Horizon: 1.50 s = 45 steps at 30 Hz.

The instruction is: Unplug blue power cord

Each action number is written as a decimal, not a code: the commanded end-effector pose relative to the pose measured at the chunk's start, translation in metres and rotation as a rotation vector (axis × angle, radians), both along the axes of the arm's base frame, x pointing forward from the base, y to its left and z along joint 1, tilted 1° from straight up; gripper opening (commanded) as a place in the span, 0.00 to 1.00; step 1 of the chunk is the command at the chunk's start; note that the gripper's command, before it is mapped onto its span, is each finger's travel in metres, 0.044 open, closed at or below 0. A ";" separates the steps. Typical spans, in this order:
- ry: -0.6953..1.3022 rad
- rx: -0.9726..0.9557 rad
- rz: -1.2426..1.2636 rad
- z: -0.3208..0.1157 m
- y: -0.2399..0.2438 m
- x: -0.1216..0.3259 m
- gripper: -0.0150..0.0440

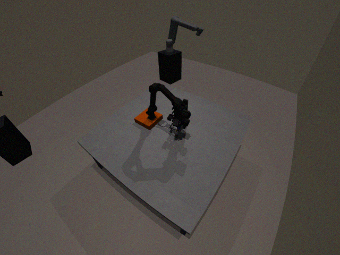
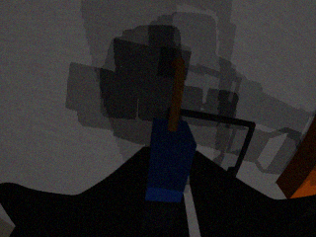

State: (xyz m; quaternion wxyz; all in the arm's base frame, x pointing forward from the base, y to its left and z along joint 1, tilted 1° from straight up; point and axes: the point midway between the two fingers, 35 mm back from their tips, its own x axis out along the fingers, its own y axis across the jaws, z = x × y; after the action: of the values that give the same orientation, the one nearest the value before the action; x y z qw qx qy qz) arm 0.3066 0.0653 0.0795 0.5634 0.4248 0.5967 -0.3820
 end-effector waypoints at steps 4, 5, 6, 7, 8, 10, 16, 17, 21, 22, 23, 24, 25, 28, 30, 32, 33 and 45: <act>-0.021 -0.068 -0.038 0.002 -0.038 0.010 0.25; -0.021 -0.068 -0.039 0.002 -0.040 0.010 0.25; -0.021 -0.068 -0.039 0.002 -0.041 0.010 0.25; -0.021 -0.068 -0.039 0.002 -0.043 0.010 0.25; -0.021 -0.068 -0.039 0.002 -0.045 0.011 0.25; -0.021 -0.068 -0.039 0.002 -0.044 0.010 0.30; -0.020 -0.067 -0.041 0.001 -0.029 0.006 0.57; -0.020 -0.067 -0.041 0.001 -0.029 0.006 0.61; -0.020 -0.067 -0.041 0.001 -0.029 0.006 0.79; -0.020 -0.067 -0.041 0.001 -0.029 0.006 0.83; -0.020 -0.067 -0.041 0.001 -0.029 0.006 0.88; -0.020 -0.067 -0.041 0.002 -0.031 0.007 0.92; -0.020 -0.067 -0.041 0.003 -0.035 0.009 0.97; -0.021 -0.069 -0.041 0.008 -0.058 0.017 1.00; -0.022 -0.071 -0.041 0.012 -0.077 0.023 1.00; -0.022 -0.072 -0.041 0.013 -0.086 0.025 1.00; -0.022 -0.072 -0.041 0.013 -0.086 0.025 1.00; -0.022 -0.072 -0.041 0.013 -0.086 0.025 1.00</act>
State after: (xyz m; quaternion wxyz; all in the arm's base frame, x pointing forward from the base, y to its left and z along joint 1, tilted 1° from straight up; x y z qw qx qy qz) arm 0.3316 -0.0198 0.0927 0.5760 0.4232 0.5665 -0.4100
